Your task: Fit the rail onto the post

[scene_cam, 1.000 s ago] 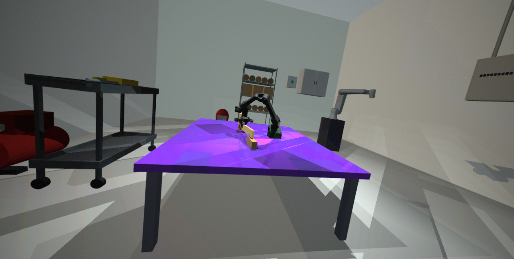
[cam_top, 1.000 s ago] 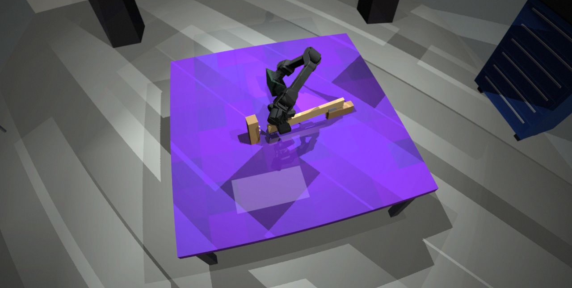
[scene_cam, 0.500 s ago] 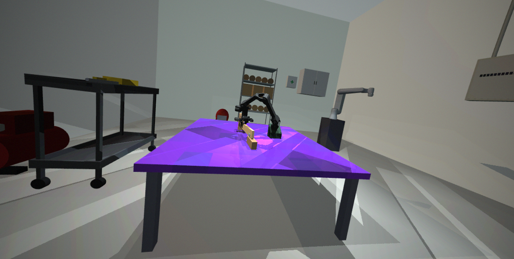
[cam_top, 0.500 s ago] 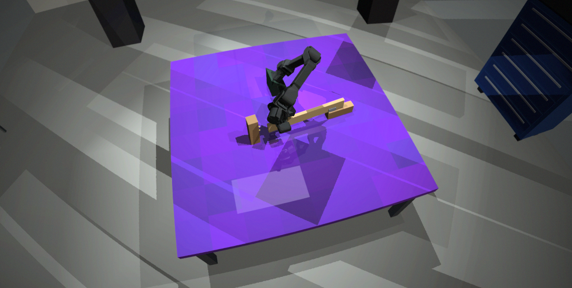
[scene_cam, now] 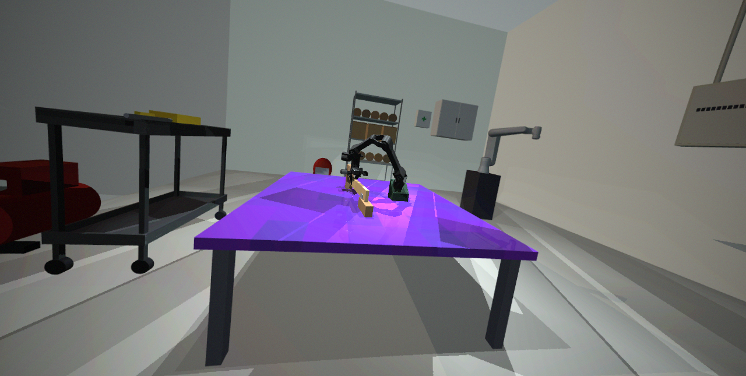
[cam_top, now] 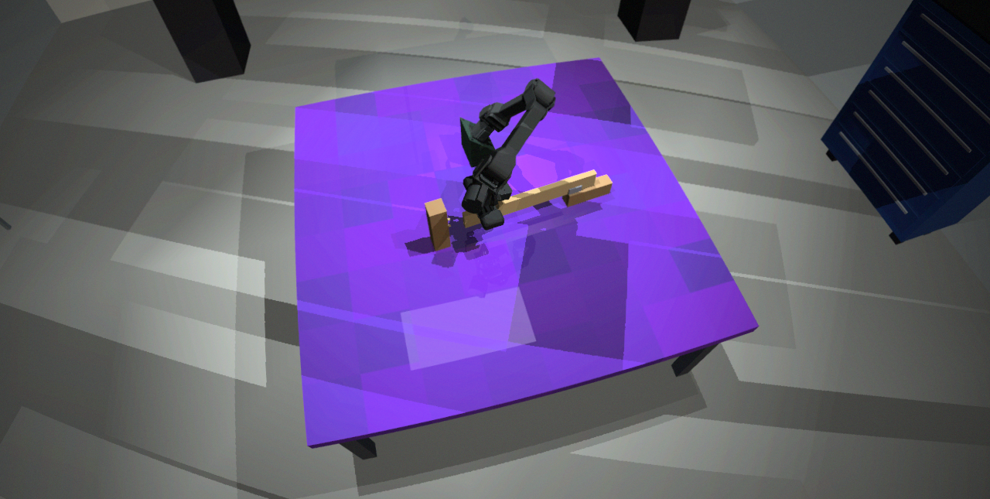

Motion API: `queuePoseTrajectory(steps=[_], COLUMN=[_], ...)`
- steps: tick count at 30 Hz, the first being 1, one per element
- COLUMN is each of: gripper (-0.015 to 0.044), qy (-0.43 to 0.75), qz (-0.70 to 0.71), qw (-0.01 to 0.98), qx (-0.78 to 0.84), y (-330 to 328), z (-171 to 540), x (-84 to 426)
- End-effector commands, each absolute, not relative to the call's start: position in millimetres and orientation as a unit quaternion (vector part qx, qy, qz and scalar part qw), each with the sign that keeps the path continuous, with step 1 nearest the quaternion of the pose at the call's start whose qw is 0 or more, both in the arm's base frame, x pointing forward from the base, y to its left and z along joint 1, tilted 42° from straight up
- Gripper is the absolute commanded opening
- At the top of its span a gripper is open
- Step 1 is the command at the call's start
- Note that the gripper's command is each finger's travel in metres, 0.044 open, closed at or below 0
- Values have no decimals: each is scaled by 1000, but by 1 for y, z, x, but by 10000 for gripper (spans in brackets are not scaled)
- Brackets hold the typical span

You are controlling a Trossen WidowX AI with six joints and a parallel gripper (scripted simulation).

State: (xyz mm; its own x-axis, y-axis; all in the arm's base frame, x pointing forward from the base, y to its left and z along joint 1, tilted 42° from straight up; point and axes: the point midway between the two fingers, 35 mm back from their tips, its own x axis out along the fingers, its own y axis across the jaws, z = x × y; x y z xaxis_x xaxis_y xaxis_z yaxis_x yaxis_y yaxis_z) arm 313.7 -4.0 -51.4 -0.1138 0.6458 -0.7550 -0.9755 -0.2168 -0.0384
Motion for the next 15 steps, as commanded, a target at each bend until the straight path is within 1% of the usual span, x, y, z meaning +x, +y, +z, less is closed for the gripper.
queuePoseTrajectory(steps=[1, 15], gripper=[0, 0], qy=[244, 244], qz=[702, 702], qw=[578, 578], qx=[-336, -336], y=[-8, -12], z=[-48, -43], x=[315, 316])
